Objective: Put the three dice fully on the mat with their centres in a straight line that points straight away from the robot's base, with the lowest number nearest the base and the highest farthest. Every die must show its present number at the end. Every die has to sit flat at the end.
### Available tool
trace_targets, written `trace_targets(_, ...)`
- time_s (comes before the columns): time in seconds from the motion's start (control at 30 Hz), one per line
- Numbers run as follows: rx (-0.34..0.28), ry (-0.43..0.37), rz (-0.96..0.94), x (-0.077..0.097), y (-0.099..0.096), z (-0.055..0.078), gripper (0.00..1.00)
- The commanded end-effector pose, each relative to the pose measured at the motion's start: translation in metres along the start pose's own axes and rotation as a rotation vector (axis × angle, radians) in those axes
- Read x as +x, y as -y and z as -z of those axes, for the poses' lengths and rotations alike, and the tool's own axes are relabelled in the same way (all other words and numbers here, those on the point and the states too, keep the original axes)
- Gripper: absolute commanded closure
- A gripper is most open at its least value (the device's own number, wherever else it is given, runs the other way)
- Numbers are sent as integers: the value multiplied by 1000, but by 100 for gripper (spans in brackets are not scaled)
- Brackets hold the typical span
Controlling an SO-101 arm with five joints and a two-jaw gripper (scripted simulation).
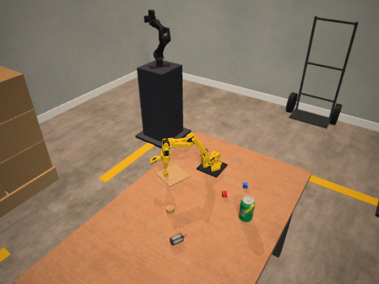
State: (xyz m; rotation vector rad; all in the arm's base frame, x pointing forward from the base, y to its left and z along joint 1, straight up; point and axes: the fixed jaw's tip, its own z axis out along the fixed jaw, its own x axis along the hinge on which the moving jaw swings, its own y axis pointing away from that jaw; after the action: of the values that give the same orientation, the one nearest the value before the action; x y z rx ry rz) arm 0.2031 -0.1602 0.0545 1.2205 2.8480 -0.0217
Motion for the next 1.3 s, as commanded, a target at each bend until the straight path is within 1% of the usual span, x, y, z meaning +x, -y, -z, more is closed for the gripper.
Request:
trace_targets(0.0, -3, 18, 15, 0, -2, 6, 67)
trace_targets(0.47, -3, 19, 15, -1, -2, 6, 67)
trace_targets(0.6, -7, 46, 15, -2, -2, 13, 67)
trace_targets(0.67, -10, 78, 15, -4, -2, 20, 67)
trace_targets(0.73, -15, 122, 15, -6, -3, 30, 67)
trace_targets(0.9, -31, 266, 15, -10, -3, 64, 68)
trace_targets(0.97, -31, 266, 15, -10, -3, 64, 68)
trace_targets(1.13, -48, 410, 14, -9, -3, 98, 68)
trace_targets(1.2, -52, 454, 14, -8, -3, 109, 68)
trace_targets(1.27, -56, 486, 14, -7, -3, 116, 68)
